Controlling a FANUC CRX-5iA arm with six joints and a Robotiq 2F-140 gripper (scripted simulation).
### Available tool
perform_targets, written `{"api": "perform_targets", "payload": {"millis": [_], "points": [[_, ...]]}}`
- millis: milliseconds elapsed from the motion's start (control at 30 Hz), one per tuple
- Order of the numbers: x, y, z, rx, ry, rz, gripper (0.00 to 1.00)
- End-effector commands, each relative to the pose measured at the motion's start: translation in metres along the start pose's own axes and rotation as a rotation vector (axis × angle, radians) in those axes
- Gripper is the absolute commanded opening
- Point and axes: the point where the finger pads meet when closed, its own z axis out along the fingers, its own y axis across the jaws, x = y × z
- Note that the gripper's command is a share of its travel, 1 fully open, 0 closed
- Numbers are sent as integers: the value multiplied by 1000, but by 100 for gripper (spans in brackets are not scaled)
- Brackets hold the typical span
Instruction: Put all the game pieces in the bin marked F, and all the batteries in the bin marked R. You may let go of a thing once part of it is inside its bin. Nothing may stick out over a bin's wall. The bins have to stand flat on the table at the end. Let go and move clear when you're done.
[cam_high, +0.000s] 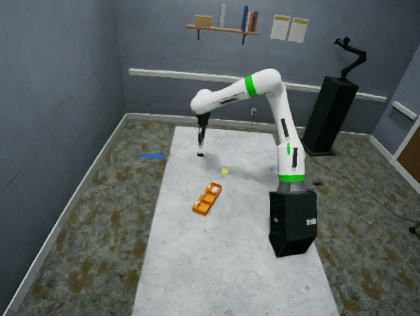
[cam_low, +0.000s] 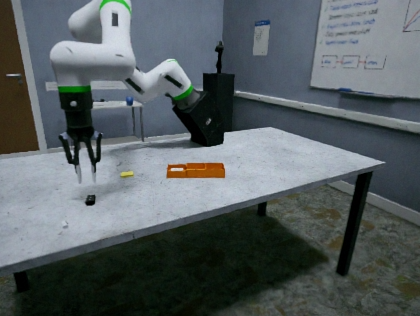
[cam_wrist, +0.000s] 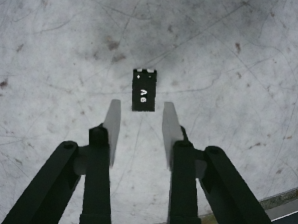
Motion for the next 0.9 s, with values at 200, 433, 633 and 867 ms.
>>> {"api": "perform_targets", "payload": {"millis": [200, 433, 633, 867], "points": [[1, 1, 0, 0, 0, 0, 33], [1, 2, 0, 0, 0, 0, 33], [1, 2, 20, 0, 0, 0, 33], [1, 2, 40, 0, 0, 0, 33]]}}
